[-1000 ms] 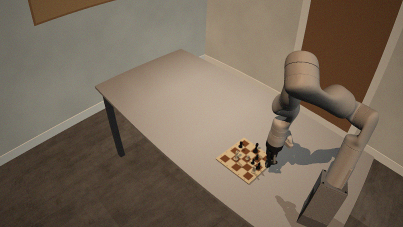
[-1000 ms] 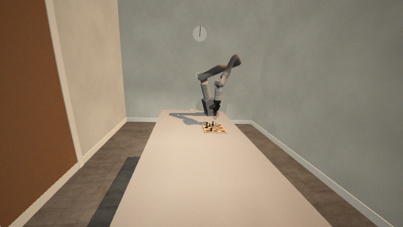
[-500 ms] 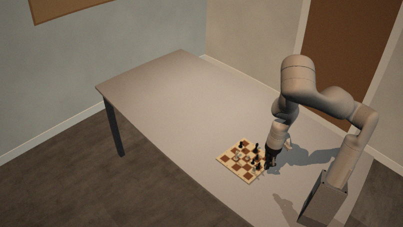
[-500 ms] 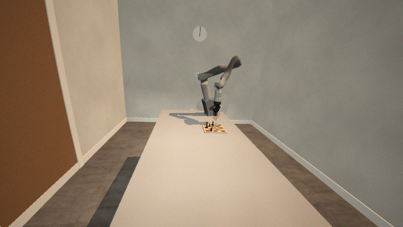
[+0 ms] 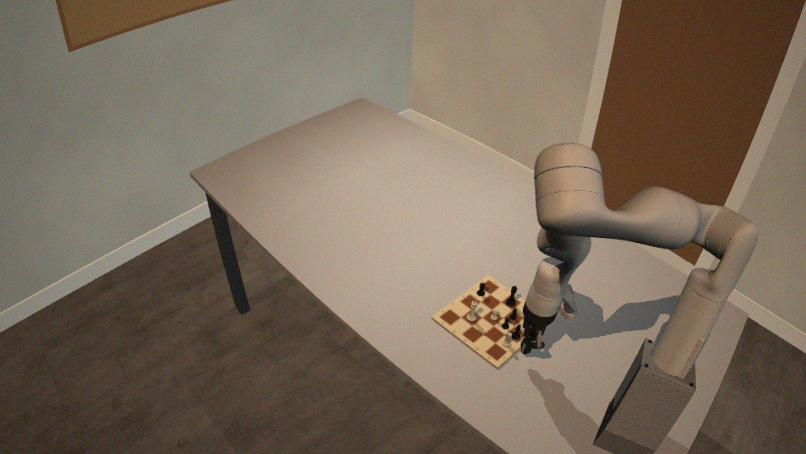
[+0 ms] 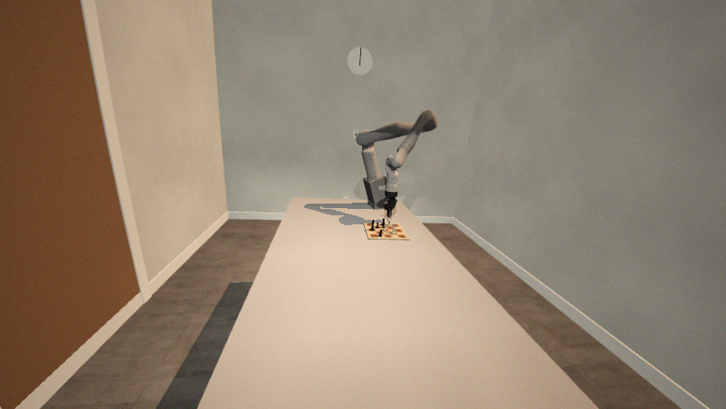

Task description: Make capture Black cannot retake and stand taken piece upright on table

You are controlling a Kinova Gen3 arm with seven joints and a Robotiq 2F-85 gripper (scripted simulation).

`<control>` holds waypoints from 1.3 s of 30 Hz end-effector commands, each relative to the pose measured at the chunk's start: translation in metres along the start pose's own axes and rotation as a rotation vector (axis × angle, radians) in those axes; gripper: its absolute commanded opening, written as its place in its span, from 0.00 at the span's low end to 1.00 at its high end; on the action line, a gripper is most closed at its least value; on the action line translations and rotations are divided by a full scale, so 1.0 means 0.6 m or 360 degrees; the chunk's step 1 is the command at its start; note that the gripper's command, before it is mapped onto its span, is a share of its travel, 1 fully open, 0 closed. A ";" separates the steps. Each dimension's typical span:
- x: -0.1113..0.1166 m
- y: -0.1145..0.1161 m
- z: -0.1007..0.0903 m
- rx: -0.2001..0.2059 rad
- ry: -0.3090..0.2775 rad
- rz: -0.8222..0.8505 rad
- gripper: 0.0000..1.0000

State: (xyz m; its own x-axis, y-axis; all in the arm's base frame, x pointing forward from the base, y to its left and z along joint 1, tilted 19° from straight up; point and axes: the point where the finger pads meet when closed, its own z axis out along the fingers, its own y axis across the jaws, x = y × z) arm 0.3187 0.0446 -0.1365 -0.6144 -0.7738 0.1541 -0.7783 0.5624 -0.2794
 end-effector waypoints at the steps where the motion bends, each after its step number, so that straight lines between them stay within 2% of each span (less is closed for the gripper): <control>1: 0.016 -0.006 0.022 0.0007 0.0038 0.0002 0.00; 11: 0.018 -0.006 0.054 0.0007 0.0038 0.0002 0.00; 39: 0.018 -0.006 0.055 0.0007 0.0038 0.0002 0.00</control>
State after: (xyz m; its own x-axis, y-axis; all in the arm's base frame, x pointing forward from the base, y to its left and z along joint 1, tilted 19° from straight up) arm 0.3187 0.0245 -0.1653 -0.6184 -0.7656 0.1771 -0.7771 0.5621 -0.2833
